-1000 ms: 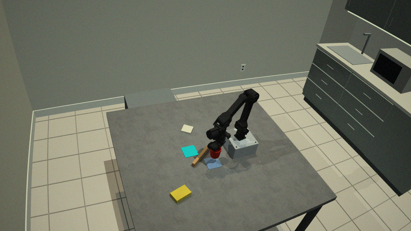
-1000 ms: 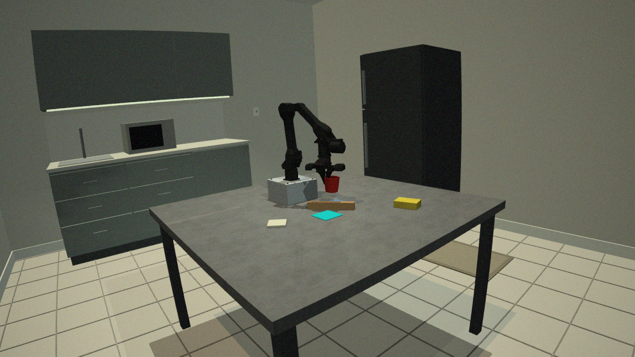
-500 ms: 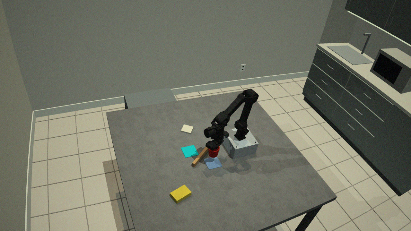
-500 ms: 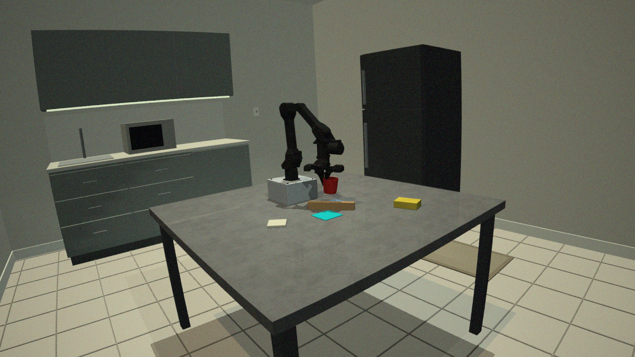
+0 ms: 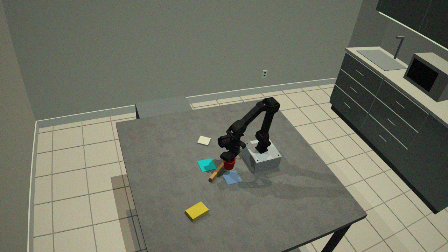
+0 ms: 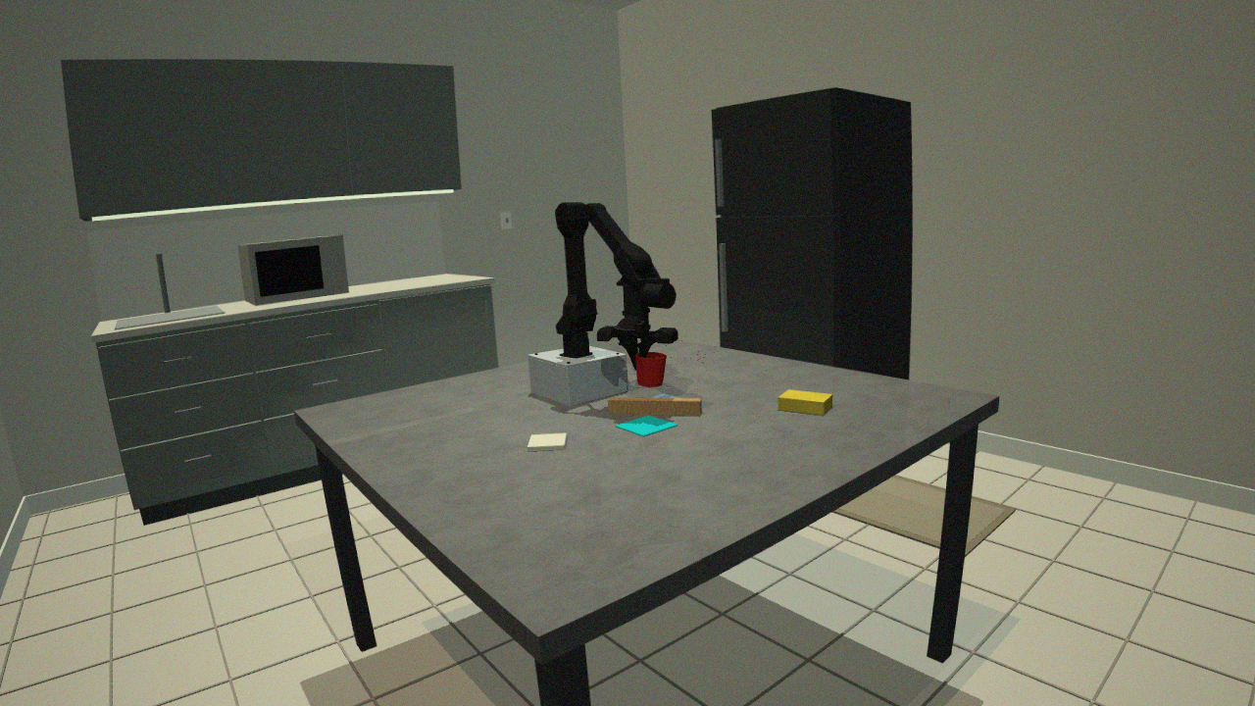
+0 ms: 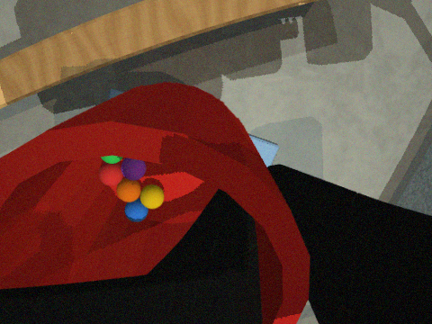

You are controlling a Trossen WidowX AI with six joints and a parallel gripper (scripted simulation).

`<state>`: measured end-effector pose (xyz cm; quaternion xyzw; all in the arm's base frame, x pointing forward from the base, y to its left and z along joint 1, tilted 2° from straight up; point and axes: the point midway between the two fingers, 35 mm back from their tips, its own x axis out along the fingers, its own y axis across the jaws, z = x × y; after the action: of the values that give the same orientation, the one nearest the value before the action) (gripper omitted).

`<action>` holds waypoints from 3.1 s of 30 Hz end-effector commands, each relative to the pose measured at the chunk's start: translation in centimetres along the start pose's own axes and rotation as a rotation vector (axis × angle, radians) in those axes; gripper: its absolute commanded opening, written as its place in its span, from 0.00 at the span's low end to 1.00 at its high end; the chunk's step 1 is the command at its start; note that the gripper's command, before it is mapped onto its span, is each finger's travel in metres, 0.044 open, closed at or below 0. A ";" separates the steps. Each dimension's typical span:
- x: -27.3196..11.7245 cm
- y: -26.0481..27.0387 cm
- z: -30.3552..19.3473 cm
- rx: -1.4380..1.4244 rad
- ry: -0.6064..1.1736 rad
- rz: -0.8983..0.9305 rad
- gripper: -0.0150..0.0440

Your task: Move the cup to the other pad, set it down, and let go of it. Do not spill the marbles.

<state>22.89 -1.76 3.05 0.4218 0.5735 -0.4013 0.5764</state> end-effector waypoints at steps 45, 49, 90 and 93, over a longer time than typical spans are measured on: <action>-0.7 2.3 10.5 -0.003 -0.011 0.015 0.25; -0.8 2.5 11.2 -0.003 -0.012 0.015 0.25; 3.2 3.3 13.9 -0.003 -0.014 0.016 0.25; 3.7 3.3 13.9 -0.003 -0.014 0.016 0.25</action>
<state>30.84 -14.00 -0.03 0.4224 0.5630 -0.4000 0.5870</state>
